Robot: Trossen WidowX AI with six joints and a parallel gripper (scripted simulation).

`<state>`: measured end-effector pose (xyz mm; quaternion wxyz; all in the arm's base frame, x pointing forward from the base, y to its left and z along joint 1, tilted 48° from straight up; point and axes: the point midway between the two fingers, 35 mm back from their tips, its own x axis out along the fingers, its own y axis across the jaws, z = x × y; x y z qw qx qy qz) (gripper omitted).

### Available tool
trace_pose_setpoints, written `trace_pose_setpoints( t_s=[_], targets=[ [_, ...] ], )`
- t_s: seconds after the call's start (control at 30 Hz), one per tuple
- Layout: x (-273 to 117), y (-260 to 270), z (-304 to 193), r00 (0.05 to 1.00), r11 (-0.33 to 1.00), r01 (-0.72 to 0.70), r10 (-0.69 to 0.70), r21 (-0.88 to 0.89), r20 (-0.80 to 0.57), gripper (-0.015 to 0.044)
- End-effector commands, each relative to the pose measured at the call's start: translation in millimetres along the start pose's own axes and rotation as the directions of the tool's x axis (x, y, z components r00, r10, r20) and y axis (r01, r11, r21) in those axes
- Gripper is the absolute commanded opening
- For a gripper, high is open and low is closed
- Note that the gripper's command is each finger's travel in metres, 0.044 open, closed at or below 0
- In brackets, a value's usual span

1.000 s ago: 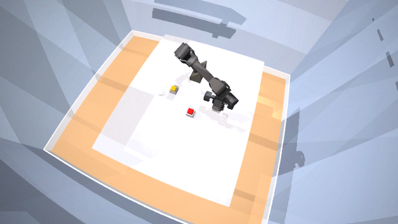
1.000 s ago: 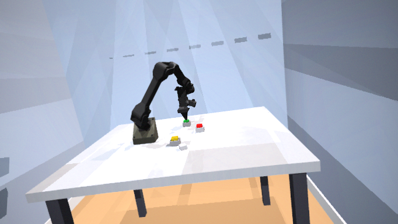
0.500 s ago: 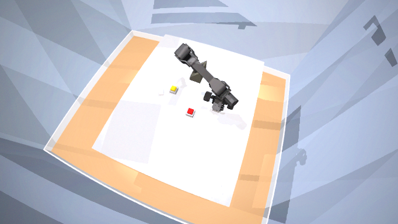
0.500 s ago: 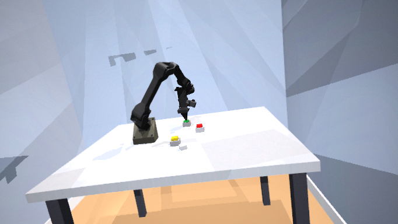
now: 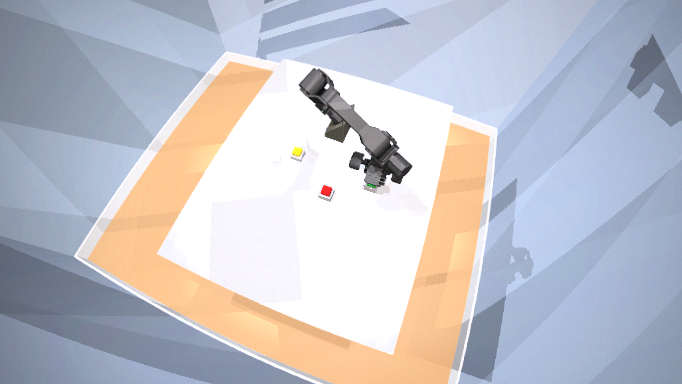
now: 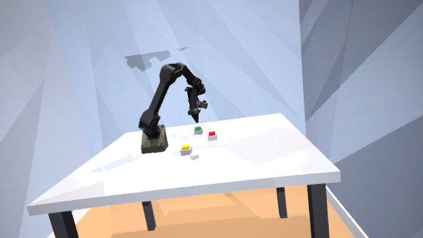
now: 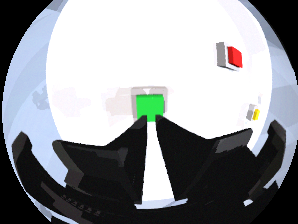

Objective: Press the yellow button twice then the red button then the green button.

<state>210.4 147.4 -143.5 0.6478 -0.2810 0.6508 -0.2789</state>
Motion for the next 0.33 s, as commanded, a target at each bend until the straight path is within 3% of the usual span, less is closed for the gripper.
trace_pose_setpoints(
  t_s=[0.0, 0.13, 0.27, 0.3],
  targets=[
    [-13.1, 0.5, 7.6, 1.000, 1.000, 0.001, -0.001, 0.006, -0.009, 0.0099],
    [-53.3, -1.5, 29.5, 1.000, 1.000, 0.001, 0.000, 0.006, -0.009, 0.0204],
    [-60.1, -2.5, 32.8, 1.000, 1.000, 0.000, 0.000, 0.006, -0.009, 0.0309],
    [-60.1, -2.5, 32.8, 1.000, 1.000, 0.000, 0.000, 0.006, -0.009, 0.0309]
  ],
)
